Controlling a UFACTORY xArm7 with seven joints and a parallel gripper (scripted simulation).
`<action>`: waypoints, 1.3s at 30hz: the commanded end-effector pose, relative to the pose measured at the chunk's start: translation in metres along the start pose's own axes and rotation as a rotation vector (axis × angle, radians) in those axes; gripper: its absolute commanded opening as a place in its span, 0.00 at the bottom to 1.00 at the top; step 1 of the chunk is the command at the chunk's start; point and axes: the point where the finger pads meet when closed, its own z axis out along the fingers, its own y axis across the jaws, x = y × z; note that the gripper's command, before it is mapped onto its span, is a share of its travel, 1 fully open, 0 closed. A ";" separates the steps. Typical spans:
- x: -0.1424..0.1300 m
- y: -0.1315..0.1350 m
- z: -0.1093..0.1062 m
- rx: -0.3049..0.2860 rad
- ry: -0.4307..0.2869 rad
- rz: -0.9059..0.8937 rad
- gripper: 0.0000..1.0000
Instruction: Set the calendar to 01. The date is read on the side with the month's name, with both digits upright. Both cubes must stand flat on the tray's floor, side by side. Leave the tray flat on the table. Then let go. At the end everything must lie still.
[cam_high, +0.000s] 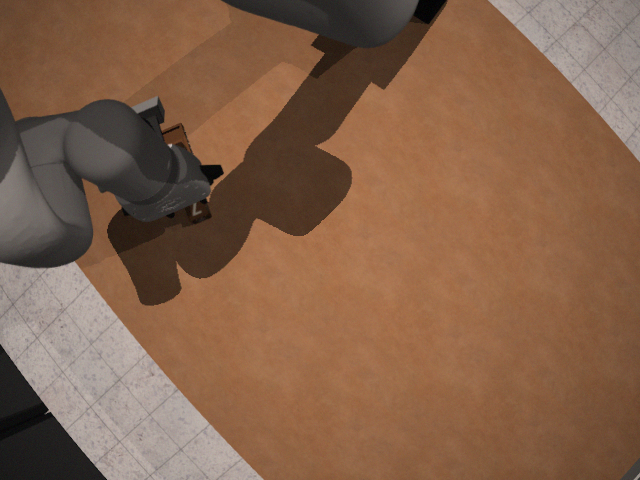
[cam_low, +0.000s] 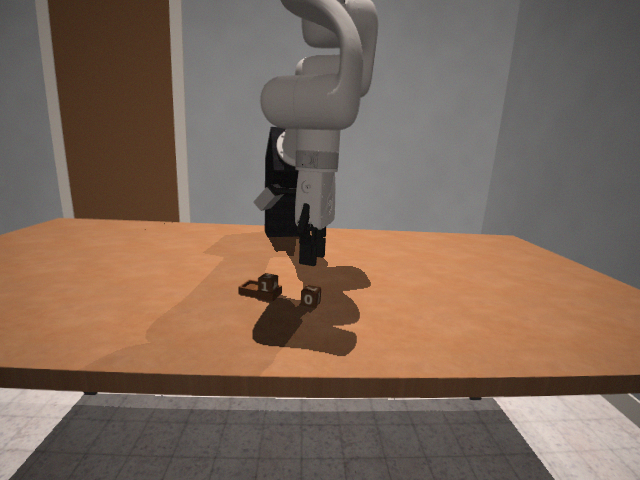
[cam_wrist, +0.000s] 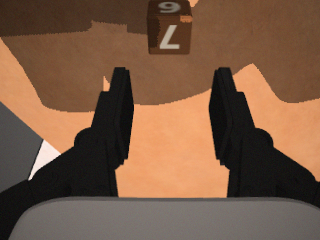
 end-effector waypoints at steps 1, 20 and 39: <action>0.000 -0.001 0.000 0.001 -0.001 0.000 0.49; 0.000 -0.001 0.005 0.002 0.000 0.000 0.49; -0.001 -0.001 0.028 0.002 0.000 0.000 0.49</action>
